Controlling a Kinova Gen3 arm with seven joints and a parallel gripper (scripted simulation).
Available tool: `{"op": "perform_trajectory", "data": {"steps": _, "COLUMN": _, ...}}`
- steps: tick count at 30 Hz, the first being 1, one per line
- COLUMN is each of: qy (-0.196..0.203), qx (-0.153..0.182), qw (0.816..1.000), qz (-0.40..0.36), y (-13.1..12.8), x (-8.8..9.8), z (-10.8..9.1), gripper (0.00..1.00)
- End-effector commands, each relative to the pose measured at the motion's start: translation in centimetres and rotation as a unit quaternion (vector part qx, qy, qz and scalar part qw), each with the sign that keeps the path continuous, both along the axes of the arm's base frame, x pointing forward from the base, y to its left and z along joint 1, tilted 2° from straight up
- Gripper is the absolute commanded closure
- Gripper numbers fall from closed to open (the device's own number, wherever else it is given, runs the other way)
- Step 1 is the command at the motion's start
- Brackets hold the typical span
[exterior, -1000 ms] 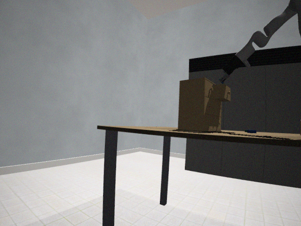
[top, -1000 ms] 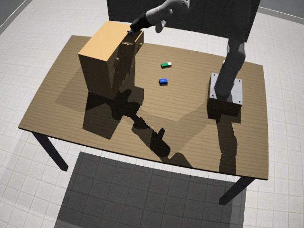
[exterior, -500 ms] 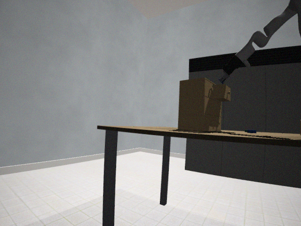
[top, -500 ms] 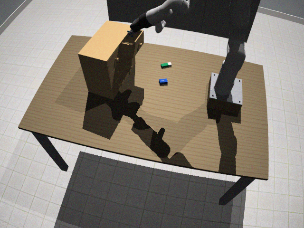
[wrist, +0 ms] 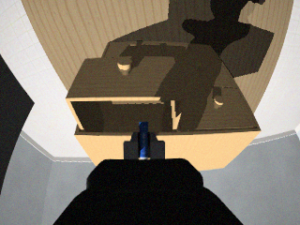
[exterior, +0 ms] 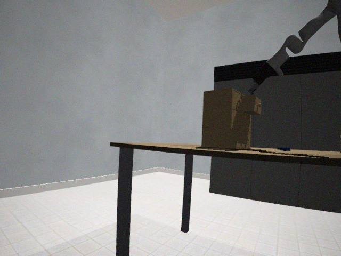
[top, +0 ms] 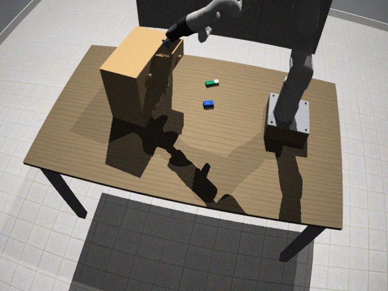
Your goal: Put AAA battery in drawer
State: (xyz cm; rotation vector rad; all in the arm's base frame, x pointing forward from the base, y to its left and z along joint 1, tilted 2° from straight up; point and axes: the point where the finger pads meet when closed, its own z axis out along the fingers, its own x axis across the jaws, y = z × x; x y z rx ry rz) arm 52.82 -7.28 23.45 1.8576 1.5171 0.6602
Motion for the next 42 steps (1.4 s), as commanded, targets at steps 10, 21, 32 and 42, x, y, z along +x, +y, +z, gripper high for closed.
{"op": "perform_trajectory", "data": {"steps": 10, "qy": 0.001, "qx": 0.001, "qw": 1.000, "qz": -0.002, "y": 0.14, "x": -0.09, "z": -0.08, "gripper": 0.76}}
{"op": "perform_trajectory", "data": {"steps": 21, "qy": 0.001, "qx": 0.001, "qw": 1.000, "qz": -0.002, "y": 0.05, "x": -0.28, "z": -0.16, "gripper": 0.76}}
{"op": "perform_trajectory", "data": {"steps": 32, "qy": 0.001, "qx": 0.001, "qw": 1.000, "qz": -0.002, "y": 0.05, "x": -0.28, "z": -0.16, "gripper": 0.76}}
{"op": "perform_trajectory", "data": {"steps": 42, "qy": 0.001, "qx": 0.001, "qw": 1.000, "qz": -0.002, "y": 0.05, "x": -0.28, "z": -0.16, "gripper": 0.46}}
